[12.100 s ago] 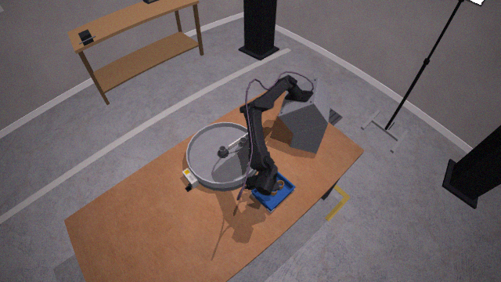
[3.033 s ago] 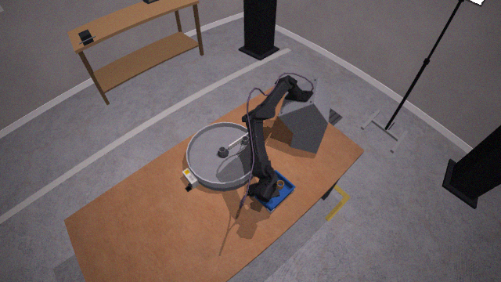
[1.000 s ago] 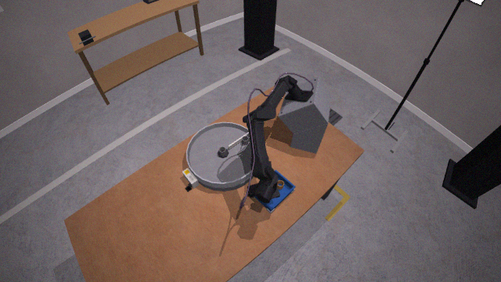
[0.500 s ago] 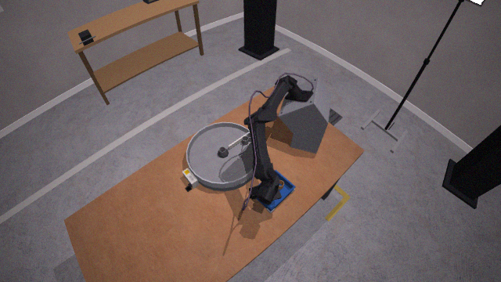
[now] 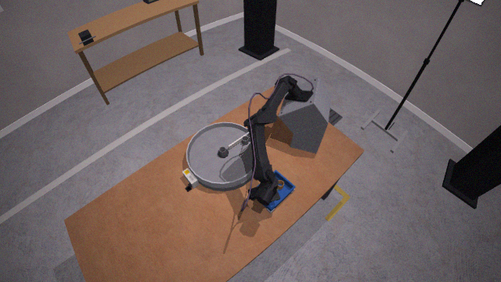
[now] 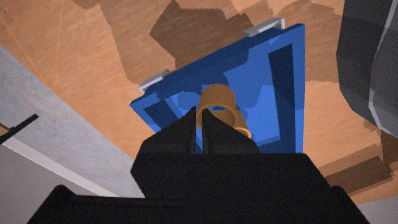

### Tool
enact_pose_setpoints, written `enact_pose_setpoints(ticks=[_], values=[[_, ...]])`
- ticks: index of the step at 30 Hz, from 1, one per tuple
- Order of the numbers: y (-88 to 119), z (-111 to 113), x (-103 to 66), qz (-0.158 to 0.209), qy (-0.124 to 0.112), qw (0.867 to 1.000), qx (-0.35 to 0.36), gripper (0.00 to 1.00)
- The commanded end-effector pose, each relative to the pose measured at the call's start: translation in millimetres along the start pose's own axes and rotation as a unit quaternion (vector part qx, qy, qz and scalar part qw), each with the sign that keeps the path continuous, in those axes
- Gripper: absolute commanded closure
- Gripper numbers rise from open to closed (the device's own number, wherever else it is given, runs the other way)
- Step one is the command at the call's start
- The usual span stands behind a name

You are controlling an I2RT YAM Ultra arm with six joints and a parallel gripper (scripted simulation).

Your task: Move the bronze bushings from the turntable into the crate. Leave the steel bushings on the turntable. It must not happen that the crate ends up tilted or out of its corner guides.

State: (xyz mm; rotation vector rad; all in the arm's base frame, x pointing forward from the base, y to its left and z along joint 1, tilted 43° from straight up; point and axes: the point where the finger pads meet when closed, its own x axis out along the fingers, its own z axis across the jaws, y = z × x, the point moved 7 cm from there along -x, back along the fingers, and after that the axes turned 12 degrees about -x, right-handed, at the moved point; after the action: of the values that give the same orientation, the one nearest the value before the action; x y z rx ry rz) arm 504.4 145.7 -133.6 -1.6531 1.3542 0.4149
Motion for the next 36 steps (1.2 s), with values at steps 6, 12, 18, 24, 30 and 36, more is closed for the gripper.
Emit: enact_pose_setpoints(ticks=[6, 12, 18, 24, 30, 36], values=[[-12.0, 12.7, -19.8, -0.025, -0.017, 1.0, -0.002, 1.0], [-12.0, 12.7, -19.8, -0.025, -0.017, 1.0, -0.002, 1.0], [-12.0, 12.7, -19.8, -0.025, -0.017, 1.0, -0.002, 1.0], [-12.0, 12.7, -19.8, -0.025, -0.017, 1.0, -0.002, 1.0], [-12.0, 12.7, -19.8, -0.025, -0.017, 1.0, -0.002, 1.0], [-12.0, 12.7, -19.8, -0.025, -0.017, 1.0, -0.002, 1.0]])
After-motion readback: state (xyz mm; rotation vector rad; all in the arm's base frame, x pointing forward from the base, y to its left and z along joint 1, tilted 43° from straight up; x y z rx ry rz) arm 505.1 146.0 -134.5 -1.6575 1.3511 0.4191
